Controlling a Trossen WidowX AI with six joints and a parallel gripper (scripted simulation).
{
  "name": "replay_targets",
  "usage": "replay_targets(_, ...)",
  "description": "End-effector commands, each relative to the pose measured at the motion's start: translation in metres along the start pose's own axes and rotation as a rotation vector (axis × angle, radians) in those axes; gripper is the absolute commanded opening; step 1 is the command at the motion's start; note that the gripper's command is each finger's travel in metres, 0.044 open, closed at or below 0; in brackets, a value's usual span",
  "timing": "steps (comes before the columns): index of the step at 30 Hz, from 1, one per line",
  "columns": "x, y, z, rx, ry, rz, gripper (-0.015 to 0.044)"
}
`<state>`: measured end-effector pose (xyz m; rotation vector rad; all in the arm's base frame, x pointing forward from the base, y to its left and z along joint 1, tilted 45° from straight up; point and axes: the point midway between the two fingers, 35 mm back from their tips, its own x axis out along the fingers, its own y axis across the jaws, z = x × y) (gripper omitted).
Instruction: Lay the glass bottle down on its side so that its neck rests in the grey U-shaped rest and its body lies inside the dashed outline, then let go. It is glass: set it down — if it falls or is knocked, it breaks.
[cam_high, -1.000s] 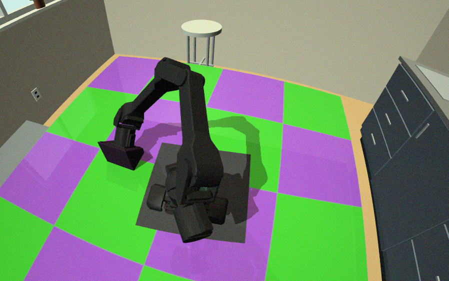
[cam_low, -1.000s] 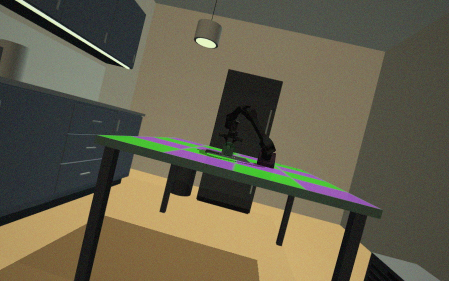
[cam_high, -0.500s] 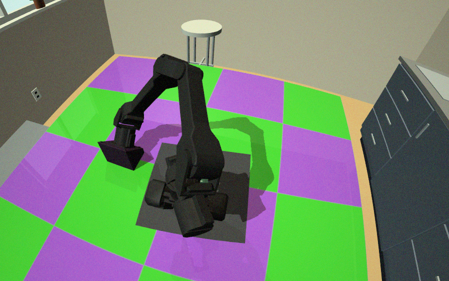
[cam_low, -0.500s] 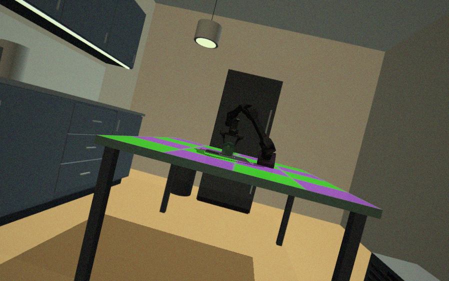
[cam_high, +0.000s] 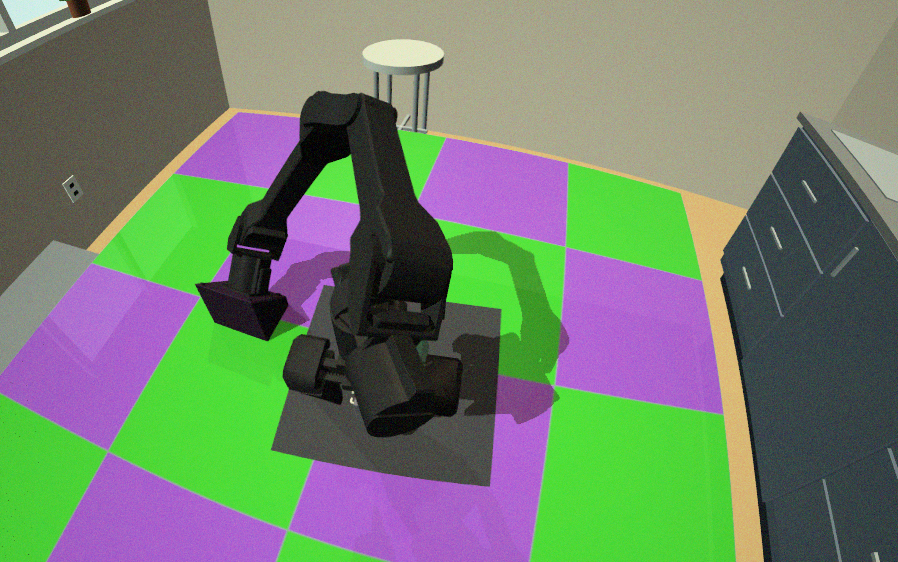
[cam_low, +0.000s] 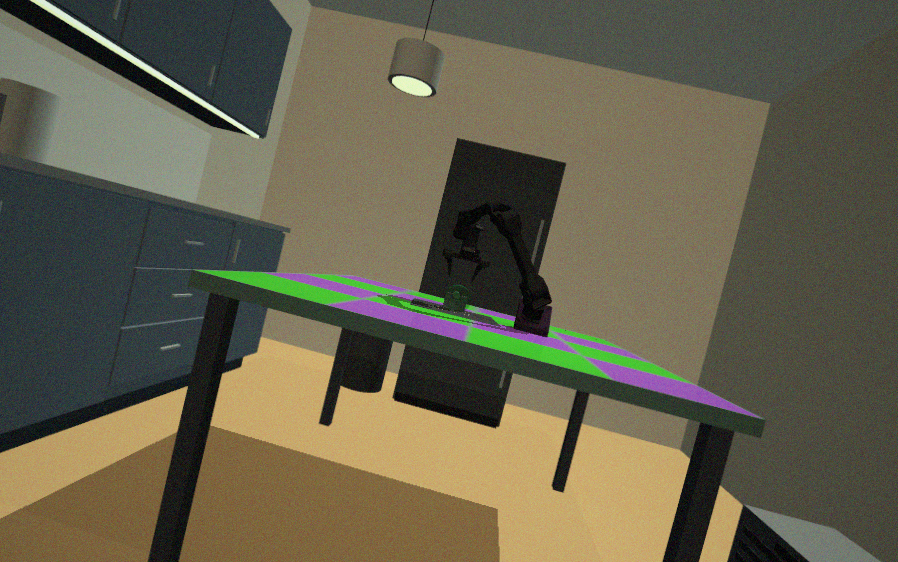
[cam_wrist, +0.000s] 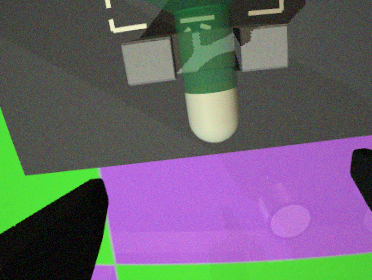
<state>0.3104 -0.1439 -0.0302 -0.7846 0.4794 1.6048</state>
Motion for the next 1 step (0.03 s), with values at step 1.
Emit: replay_targets(1, -0.0006, 0.0005, 0.0004, -0.005, 0.001, 0.004, 0.044)
